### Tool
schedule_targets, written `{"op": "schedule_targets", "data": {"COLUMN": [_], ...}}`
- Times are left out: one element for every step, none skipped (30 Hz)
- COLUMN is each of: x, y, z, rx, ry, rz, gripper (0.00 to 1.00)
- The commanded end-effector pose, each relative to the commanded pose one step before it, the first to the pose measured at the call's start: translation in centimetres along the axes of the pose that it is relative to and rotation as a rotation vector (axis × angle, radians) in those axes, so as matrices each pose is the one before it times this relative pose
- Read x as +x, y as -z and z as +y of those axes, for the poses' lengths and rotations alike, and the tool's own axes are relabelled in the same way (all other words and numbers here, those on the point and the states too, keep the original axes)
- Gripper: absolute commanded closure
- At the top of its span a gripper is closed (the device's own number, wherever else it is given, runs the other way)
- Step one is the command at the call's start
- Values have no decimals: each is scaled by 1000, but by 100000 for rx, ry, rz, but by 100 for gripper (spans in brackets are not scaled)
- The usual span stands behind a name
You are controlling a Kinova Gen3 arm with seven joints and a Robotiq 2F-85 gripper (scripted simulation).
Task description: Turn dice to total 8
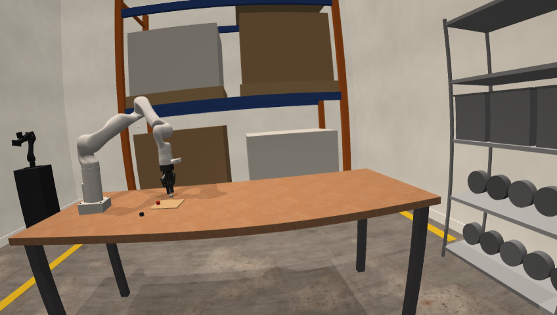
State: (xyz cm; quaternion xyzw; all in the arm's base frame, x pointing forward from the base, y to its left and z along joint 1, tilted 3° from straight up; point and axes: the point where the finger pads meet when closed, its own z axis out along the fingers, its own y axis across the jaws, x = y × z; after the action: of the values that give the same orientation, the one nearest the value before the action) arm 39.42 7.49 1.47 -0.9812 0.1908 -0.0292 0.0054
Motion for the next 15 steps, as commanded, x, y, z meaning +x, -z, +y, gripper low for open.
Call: {"op": "schedule_targets", "data": {"x": [15, 0, 0, 0, 0, 0, 0, 0, 0, 0, 0, 0, 0, 0, 0], "y": [-81, 0, -90, -102, -113, -122, -129, -133, -136, -136, -134, -129, -122, -113, -102], "z": [35, 0, 0, 0, 0, 0, 0, 0, 0, 0, 0, 0, 0, 0, 0], "rx": [-47, 0, 0, 0, 0, 0, 0, 0, 0, 0, 0, 0, 0, 0, 0], "ry": [-56, 0, 0, -1, 1, 0, -1, 0, 1, -1, 0, 1, 0, -1, 1], "rz": [5, 0, 0, 0, 0, 0, 0, 0, 0, 0, 0, 0, 0, 0, 0], "gripper": [69, 69, 69, 69, 69, 69, 69, 69, 69, 69, 69, 69, 69, 69, 69]}}
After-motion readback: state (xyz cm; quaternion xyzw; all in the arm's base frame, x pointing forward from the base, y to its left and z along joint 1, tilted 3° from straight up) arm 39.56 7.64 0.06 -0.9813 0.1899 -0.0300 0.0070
